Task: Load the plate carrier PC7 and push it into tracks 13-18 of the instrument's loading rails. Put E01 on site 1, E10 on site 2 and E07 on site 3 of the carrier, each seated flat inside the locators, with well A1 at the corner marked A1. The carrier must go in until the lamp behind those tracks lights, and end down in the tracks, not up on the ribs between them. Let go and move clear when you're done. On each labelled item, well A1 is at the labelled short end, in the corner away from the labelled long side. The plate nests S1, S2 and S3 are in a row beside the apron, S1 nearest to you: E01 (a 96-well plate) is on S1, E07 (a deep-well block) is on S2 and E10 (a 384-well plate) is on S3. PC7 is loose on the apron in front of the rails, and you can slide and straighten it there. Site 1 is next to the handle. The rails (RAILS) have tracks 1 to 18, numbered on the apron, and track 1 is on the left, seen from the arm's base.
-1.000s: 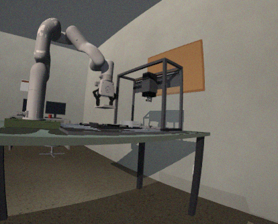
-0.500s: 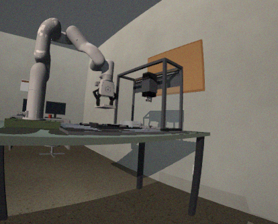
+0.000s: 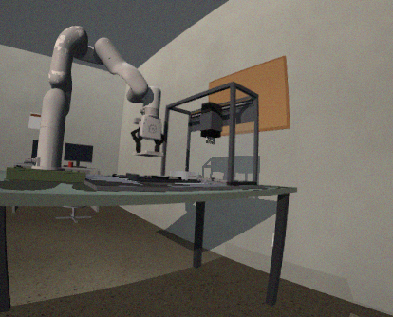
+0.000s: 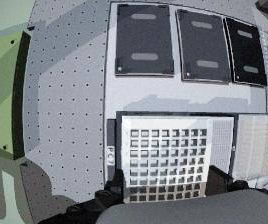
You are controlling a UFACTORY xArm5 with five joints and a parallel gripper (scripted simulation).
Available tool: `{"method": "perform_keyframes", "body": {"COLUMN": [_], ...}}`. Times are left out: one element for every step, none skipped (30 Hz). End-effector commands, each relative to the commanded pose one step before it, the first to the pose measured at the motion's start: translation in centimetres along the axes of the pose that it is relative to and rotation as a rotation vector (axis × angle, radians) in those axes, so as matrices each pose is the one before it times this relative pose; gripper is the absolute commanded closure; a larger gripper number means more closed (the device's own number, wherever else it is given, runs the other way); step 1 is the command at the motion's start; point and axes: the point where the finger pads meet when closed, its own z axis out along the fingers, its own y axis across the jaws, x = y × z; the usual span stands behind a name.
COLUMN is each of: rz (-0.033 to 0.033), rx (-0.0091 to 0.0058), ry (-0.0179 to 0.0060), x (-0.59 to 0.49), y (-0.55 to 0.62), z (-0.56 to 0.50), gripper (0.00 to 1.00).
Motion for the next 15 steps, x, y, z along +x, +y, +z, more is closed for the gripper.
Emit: {"method": "perform_keyframes", "body": {"rz": [0.00000,0.00000,0.00000,0.00000,0.00000,0.00000,0.00000,0.00000,0.00000,0.00000,0.00000,0.00000,0.00000,0.00000,0.00000], "rx": [-0.00731,0.00000,0.00000,0.00000,0.00000,0.00000,0.00000,0.00000,0.00000,0.00000,0.00000,0.00000,0.00000,0.00000,0.00000], "ry": [0.01898,0.00000,0.00000,0.00000,0.00000,0.00000,0.00000,0.00000,0.00000,0.00000,0.00000,0.00000,0.00000,0.00000,0.00000], "x": [-0.011,0.000,0.000,0.000,0.000,0.000,0.000,0.000,0.000,0.000,0.000,0.000,0.000,0.000,0.000], "y": [0.119,0.000,0.000,0.000,0.000,0.000,0.000,0.000,0.000,0.000,0.000,0.000,0.000,0.000,0.000], "z": [0.578,0.167,0.167,0.167,0.167,0.167,0.167,0.167,0.167,0.167,0.000,0.000,0.167,0.167,0.167], "gripper": [1.00,1.00,1.00,1.00,1.00,1.00,1.00,1.00,1.00,1.00,1.00,1.00,1.00,1.00,1.00]}}
